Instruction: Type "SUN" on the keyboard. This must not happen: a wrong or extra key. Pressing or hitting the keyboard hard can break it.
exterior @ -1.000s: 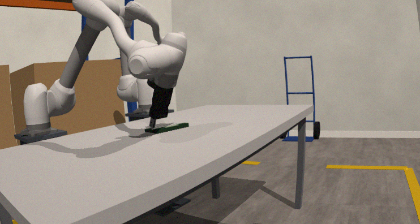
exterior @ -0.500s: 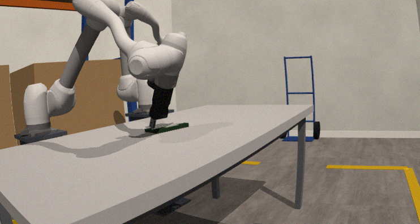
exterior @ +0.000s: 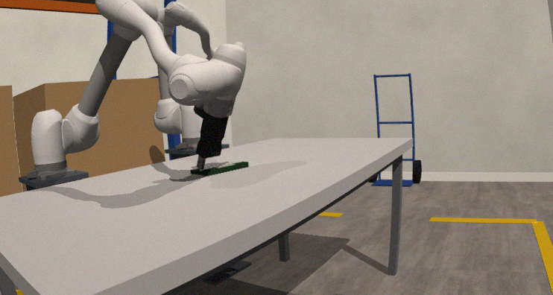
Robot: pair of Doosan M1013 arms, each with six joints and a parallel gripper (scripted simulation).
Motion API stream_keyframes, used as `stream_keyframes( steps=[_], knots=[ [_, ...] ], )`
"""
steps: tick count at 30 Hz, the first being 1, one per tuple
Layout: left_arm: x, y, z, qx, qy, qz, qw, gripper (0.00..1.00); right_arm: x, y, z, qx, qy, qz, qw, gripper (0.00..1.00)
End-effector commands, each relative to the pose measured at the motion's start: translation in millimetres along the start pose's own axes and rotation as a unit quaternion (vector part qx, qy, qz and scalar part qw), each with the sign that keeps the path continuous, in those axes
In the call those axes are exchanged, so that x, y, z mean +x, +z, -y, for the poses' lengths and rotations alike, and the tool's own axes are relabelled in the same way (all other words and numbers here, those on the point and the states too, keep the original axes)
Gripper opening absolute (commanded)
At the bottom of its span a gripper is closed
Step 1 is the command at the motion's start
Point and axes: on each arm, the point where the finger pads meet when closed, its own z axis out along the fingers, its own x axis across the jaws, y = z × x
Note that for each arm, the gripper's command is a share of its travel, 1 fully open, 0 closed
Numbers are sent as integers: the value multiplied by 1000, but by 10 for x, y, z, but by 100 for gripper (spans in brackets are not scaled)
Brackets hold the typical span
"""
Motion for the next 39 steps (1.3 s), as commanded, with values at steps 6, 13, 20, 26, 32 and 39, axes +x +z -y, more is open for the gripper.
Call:
stream_keyframes(
  steps=[6,13,20,26,32,39],
  knots=[
    [1,-4,0,0,0,0,1000,100,1,-1,-3,-1,0,0,1000,0],
    [1,-4,0,0,0,0,1000,100,1,3,-5,-1,0,0,1000,0],
    [1,-4,0,0,0,0,1000,100,1,-71,30,-1,0,0,1000,0],
    [1,-4,0,0,0,0,1000,100,9,-91,39,-1,0,0,1000,0],
    [1,-4,0,0,0,0,1000,100,162,-91,39,-1,0,0,1000,0],
    [1,-4,0,0,0,0,1000,100,934,-92,40,-1,0,0,1000,0]
  ],
)
